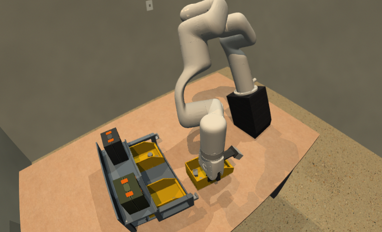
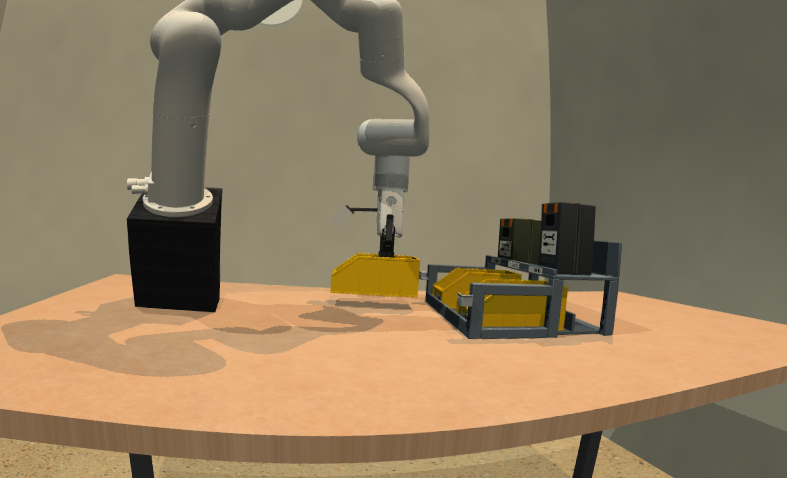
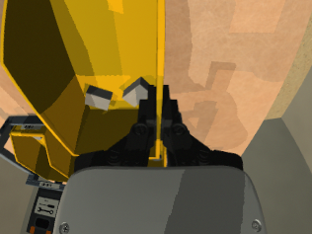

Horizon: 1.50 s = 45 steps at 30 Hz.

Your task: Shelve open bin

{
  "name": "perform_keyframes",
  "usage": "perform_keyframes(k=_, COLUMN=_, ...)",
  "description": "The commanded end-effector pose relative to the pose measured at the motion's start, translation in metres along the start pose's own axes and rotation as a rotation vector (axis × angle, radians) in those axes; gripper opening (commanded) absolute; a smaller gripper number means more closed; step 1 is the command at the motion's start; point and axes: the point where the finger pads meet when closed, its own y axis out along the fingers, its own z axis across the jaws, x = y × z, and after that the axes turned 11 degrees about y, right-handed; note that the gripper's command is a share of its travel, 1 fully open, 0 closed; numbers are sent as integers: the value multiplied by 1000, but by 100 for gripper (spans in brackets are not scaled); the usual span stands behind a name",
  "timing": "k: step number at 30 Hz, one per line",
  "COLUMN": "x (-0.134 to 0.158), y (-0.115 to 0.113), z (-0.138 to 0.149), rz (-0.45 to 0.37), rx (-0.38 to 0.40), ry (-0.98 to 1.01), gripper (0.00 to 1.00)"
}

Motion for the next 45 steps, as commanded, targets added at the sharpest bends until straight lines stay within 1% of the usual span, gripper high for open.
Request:
perform_keyframes(k=1, x=1, y=-3, z=1, rz=-2, rx=2, ry=0, gripper=0)
perform_keyframes(k=9, x=1, y=-3, z=1, rz=-2, rx=2, ry=0, gripper=0)
perform_keyframes(k=14, x=1, y=-18, z=1, rz=-2, rx=3, ry=0, gripper=0)
perform_keyframes(k=45, x=1, y=-16, z=1, rz=-2, rx=3, ry=1, gripper=0)
